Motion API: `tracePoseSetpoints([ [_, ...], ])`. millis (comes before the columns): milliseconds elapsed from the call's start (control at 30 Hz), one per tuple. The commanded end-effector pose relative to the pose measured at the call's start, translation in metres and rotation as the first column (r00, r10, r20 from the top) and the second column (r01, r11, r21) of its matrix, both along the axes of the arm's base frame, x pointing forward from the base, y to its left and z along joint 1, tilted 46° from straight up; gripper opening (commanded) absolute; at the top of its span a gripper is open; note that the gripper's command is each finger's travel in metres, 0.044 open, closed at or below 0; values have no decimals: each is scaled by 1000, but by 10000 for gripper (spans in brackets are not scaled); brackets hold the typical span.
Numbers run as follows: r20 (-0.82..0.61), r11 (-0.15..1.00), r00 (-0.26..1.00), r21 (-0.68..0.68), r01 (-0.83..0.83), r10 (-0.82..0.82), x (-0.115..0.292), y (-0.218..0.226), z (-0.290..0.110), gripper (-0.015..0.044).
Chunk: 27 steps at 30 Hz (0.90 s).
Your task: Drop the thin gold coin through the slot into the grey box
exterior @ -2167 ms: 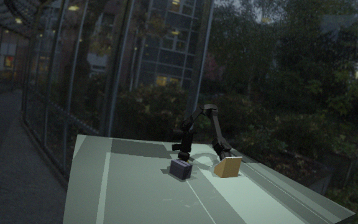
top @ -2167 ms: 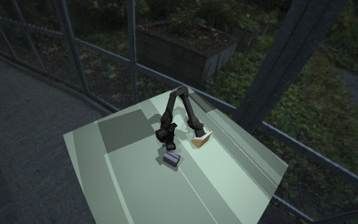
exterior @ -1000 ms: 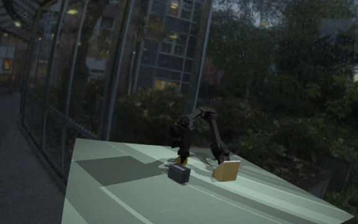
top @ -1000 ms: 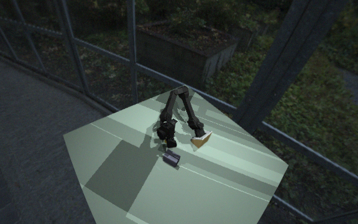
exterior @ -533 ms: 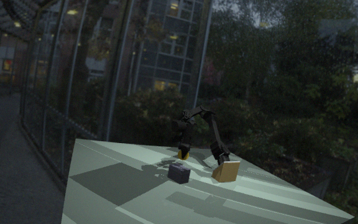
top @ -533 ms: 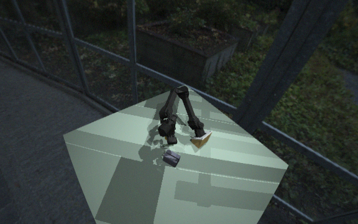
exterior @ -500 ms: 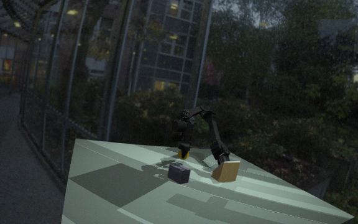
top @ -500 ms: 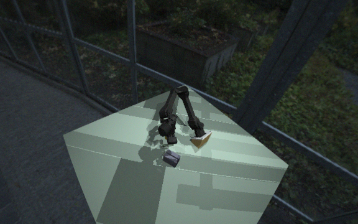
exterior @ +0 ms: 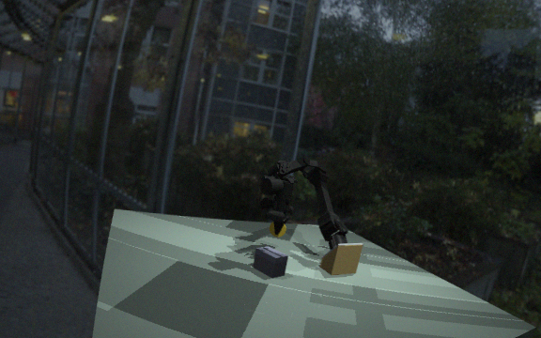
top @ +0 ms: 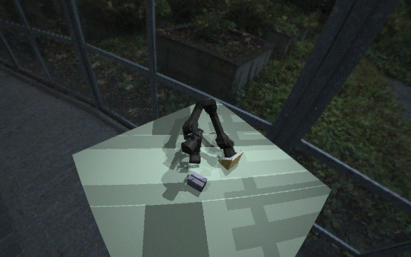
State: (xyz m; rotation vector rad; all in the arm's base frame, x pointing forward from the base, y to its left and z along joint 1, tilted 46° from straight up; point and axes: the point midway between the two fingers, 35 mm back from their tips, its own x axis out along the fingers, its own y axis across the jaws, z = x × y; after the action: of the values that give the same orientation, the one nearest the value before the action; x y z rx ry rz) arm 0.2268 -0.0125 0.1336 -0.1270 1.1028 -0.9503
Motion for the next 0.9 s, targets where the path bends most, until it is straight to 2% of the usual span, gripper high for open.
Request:
tracePoseSetpoints([
  [0, 87, 996, 992, 22, 88, -90, 2, 0, 2, 0],
  [400, 333, 935, 874, 123, 332, -354, 6, -3, 6, 0],
  [867, 325, 936, 878, 126, 328, -351, 14, 8, -2, 0],
])
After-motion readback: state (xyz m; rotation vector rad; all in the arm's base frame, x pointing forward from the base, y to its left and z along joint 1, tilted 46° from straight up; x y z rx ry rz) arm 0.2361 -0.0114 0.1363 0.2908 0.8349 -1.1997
